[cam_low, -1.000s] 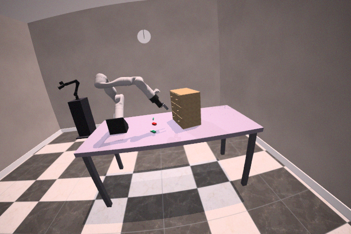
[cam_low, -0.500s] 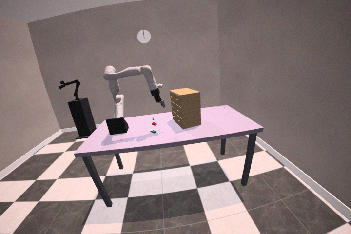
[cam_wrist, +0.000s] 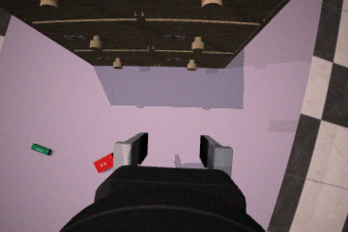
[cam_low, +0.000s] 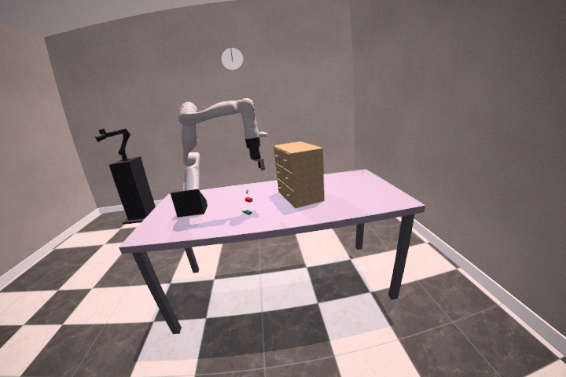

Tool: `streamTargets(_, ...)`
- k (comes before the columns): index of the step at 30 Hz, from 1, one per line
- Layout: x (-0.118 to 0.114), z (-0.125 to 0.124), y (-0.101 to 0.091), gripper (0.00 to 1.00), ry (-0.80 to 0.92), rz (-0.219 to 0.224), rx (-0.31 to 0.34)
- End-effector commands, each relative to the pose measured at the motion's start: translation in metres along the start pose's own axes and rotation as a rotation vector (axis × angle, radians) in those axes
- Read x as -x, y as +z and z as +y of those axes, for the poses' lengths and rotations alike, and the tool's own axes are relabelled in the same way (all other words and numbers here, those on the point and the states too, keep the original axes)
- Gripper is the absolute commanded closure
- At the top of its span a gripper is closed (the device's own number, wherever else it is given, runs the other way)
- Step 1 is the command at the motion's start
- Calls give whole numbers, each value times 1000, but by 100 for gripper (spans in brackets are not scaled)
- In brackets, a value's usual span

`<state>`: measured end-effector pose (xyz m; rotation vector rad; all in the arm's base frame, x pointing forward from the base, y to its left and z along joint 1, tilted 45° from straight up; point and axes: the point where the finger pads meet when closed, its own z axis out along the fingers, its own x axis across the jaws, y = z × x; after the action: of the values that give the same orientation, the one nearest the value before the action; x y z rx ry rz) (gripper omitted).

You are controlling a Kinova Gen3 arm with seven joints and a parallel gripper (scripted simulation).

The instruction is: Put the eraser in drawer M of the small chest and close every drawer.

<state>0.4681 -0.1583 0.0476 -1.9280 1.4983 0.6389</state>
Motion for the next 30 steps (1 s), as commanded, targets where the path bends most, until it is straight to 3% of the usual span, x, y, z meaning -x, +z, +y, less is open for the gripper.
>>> streamTargets(1,3,-2,-1,0,-9,0,28)
streamTargets(30,4,1,-1,0,-5,-4,45)
